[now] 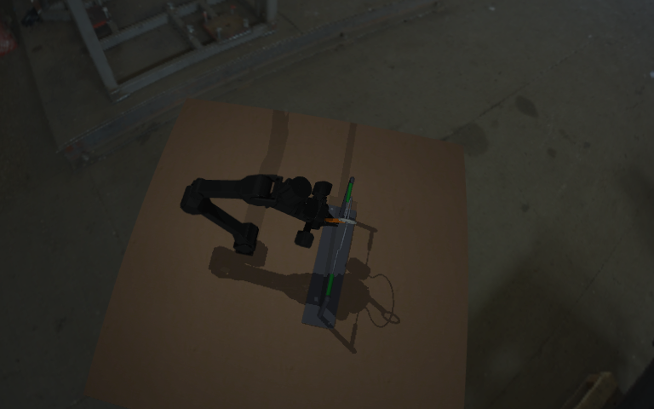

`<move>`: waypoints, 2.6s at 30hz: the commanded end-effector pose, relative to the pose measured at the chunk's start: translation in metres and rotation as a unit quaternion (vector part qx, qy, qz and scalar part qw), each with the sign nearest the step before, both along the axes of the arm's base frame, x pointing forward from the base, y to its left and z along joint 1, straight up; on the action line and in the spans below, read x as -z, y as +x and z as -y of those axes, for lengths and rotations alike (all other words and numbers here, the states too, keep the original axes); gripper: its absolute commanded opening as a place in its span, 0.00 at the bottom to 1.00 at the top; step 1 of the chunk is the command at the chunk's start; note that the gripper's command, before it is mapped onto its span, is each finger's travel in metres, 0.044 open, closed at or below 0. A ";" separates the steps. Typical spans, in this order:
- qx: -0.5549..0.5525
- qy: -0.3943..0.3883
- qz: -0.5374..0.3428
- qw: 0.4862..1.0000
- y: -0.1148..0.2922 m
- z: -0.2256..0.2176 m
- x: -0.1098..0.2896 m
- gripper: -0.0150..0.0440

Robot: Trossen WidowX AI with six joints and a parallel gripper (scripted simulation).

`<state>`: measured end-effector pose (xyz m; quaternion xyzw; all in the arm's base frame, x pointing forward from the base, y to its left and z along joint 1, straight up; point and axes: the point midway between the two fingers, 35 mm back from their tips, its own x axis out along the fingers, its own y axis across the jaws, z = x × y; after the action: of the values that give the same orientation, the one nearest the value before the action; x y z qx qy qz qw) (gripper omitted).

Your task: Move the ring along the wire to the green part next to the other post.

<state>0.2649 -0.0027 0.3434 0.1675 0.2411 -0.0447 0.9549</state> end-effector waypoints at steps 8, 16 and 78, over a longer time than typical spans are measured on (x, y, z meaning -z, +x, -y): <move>0.000 -0.075 -0.005 0.997 0.000 0.005 0.002 0.00; 0.001 -0.129 -0.008 0.992 -0.001 0.010 0.003 0.00; 0.006 -0.522 -0.029 0.853 -0.003 0.040 -0.007 0.00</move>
<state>0.2628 -0.0415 0.3498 -0.3368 0.2107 -0.1699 0.9018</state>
